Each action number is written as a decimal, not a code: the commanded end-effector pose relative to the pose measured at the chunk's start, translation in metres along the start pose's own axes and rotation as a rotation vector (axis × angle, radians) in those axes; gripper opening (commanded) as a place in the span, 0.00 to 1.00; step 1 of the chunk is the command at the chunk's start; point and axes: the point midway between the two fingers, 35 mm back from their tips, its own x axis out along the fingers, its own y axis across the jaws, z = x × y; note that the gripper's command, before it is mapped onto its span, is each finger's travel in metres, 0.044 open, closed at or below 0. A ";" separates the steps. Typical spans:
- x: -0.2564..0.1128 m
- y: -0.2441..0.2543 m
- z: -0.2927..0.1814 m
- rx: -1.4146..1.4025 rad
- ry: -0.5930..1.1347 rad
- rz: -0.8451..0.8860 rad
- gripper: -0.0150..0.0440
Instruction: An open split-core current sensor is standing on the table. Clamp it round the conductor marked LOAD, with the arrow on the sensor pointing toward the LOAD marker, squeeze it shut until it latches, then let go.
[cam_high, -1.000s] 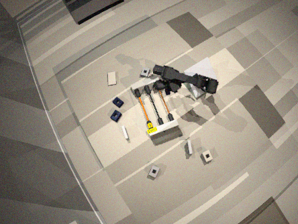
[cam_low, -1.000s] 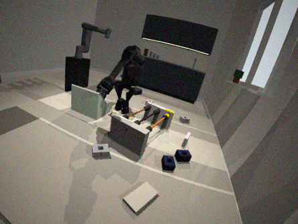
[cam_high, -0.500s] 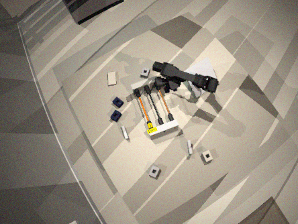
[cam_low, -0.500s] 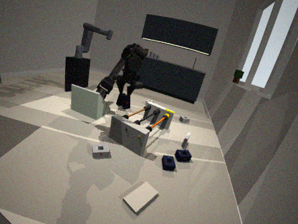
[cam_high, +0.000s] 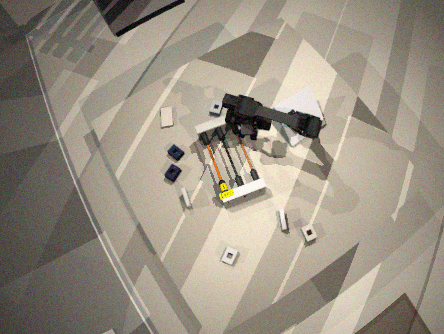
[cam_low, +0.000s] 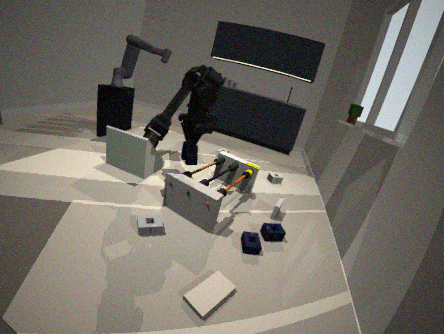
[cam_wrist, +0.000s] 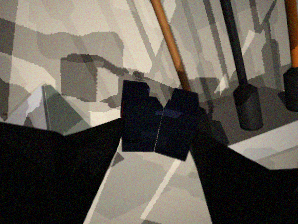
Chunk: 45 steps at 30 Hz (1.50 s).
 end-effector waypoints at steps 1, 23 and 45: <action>-0.002 -0.010 0.004 0.143 -0.009 -0.023 0.25; 0.000 -0.045 0.025 0.813 -0.063 -0.064 0.25; 0.003 -0.077 0.049 1.477 -0.150 -0.058 0.25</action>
